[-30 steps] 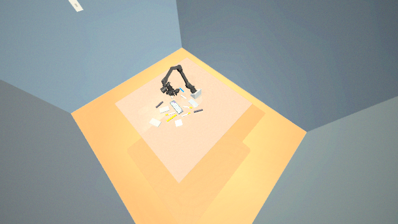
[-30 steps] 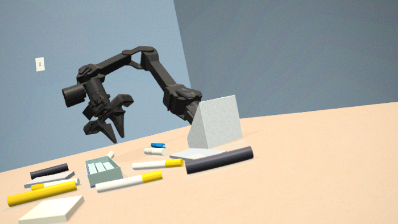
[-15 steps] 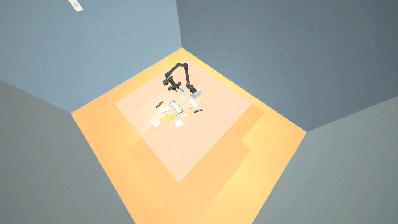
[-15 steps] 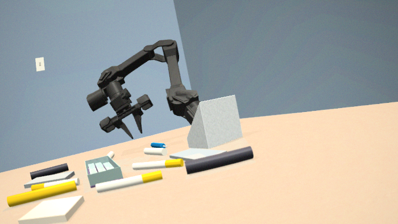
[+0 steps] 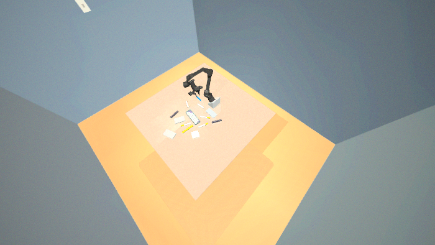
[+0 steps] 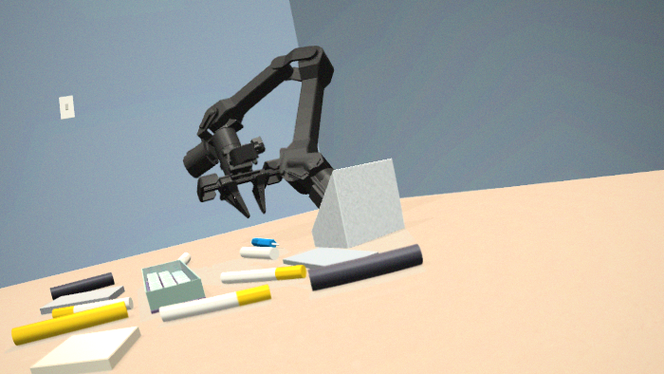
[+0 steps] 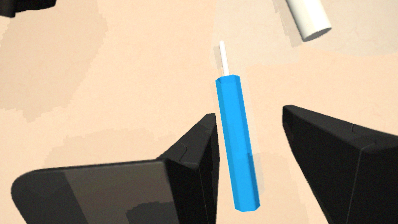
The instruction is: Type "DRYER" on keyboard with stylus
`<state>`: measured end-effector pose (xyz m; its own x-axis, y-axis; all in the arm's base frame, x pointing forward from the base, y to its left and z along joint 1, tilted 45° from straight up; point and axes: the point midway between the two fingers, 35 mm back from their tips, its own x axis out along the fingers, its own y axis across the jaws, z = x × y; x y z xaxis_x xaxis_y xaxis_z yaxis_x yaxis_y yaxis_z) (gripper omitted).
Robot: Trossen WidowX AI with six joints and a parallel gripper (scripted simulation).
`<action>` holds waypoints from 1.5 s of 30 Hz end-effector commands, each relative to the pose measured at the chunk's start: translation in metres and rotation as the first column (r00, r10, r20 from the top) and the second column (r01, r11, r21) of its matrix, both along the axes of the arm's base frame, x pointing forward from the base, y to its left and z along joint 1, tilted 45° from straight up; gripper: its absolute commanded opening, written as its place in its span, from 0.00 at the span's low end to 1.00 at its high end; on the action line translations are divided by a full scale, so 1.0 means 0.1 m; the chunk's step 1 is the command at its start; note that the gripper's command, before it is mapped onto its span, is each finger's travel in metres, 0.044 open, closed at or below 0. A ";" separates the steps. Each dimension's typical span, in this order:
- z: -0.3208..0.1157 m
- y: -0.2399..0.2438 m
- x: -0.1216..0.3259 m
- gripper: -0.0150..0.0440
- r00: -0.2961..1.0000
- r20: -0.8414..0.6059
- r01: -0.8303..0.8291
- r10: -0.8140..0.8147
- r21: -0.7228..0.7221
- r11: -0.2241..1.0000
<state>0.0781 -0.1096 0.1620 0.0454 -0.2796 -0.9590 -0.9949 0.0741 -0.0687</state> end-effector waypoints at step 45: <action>-0.25 -0.18 -0.05 0.51 0.998 -0.006 -0.058 0.058 0.005 0.998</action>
<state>0.0730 -0.1266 0.1412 0.0554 -0.2805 -0.9583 -0.9978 0.0191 -0.0632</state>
